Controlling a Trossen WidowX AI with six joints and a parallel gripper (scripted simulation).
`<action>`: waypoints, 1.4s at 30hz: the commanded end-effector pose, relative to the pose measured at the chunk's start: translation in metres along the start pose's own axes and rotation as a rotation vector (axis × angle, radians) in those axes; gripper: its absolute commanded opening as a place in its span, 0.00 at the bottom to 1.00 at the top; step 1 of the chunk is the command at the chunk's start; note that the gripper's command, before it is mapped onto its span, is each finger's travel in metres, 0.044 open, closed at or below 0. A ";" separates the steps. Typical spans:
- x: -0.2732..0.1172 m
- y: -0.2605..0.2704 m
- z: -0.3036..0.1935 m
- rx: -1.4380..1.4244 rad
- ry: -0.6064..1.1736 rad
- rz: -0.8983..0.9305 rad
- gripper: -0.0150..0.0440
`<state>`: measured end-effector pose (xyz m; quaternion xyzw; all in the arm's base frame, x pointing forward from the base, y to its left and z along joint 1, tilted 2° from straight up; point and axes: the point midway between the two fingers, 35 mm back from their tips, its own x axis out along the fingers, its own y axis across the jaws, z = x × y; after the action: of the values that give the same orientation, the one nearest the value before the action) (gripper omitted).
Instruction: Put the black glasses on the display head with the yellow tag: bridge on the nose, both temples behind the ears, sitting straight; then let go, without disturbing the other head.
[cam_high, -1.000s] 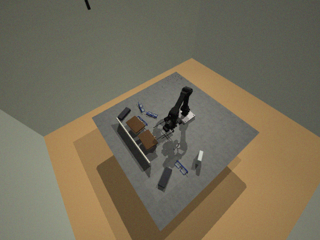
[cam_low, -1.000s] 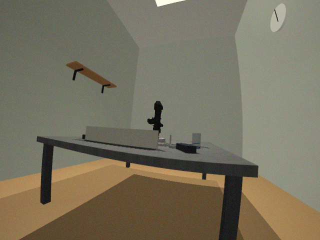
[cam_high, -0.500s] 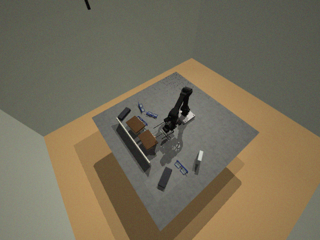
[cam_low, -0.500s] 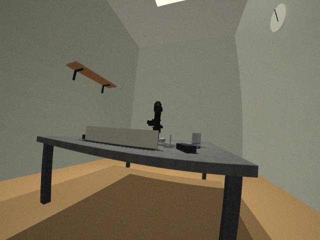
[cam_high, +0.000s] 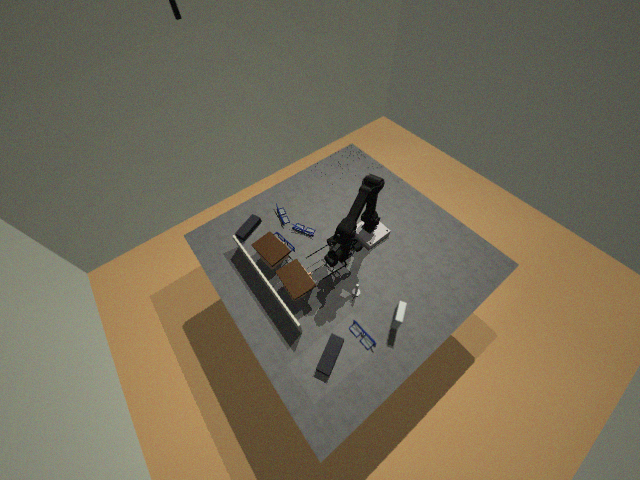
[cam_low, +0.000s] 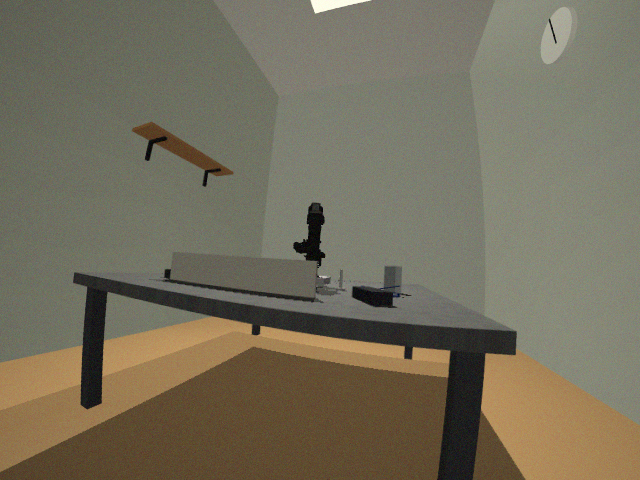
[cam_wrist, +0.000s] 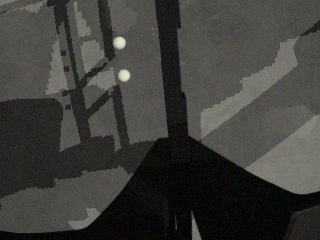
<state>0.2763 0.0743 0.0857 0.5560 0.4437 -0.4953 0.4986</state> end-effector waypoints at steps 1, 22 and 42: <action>0.001 0.006 0.000 -0.001 0.010 0.004 0.25; 0.002 0.036 0.000 -0.001 0.008 0.006 0.25; 0.002 0.067 0.000 -0.001 0.005 0.004 0.25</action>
<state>0.3383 0.0681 0.0910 0.5587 0.4419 -0.4926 0.4999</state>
